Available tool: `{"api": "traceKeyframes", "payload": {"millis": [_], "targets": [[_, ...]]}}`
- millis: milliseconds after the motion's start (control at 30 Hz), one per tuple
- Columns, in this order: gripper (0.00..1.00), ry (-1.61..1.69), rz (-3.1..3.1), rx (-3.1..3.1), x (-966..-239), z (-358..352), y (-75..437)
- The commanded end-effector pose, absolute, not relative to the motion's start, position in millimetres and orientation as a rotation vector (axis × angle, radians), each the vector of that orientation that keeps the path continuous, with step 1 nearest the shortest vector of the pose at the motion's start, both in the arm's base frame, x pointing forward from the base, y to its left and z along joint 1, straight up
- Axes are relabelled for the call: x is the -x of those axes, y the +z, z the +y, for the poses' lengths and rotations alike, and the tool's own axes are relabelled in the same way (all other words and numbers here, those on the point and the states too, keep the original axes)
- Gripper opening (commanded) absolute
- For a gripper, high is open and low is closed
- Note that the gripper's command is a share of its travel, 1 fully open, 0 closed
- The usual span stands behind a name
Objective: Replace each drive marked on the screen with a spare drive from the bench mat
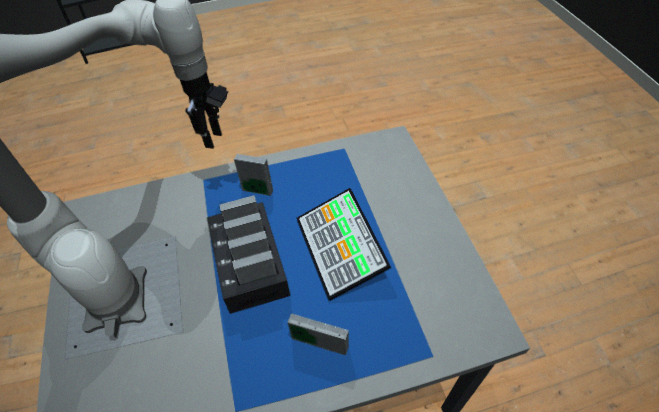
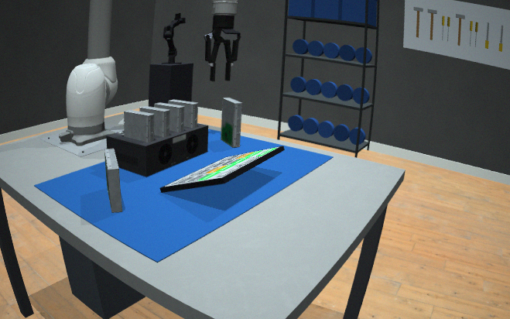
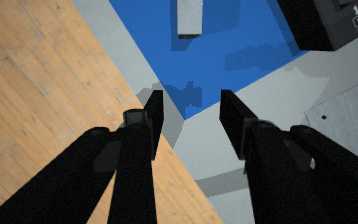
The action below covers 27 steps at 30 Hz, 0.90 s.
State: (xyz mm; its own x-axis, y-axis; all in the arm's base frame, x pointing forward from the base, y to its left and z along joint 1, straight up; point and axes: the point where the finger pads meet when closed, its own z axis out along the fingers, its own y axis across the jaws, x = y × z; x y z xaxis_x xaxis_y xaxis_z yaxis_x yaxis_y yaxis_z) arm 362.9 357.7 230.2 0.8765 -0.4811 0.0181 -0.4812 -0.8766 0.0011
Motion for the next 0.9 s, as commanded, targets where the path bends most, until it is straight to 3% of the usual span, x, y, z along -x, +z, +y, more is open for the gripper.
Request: {"api": "traceKeyframes", "payload": {"millis": [0,100,133,867], "targets": [[0.40,0.000,-0.778,-3.044,-363.0,357.9,230.6],[0.40,0.000,-0.778,-3.044,-363.0,357.9,230.6],[0.10,0.000,-0.778,-3.044,-363.0,357.9,230.6],[0.10,0.000,-0.778,-3.044,-363.0,357.9,230.6]]}}
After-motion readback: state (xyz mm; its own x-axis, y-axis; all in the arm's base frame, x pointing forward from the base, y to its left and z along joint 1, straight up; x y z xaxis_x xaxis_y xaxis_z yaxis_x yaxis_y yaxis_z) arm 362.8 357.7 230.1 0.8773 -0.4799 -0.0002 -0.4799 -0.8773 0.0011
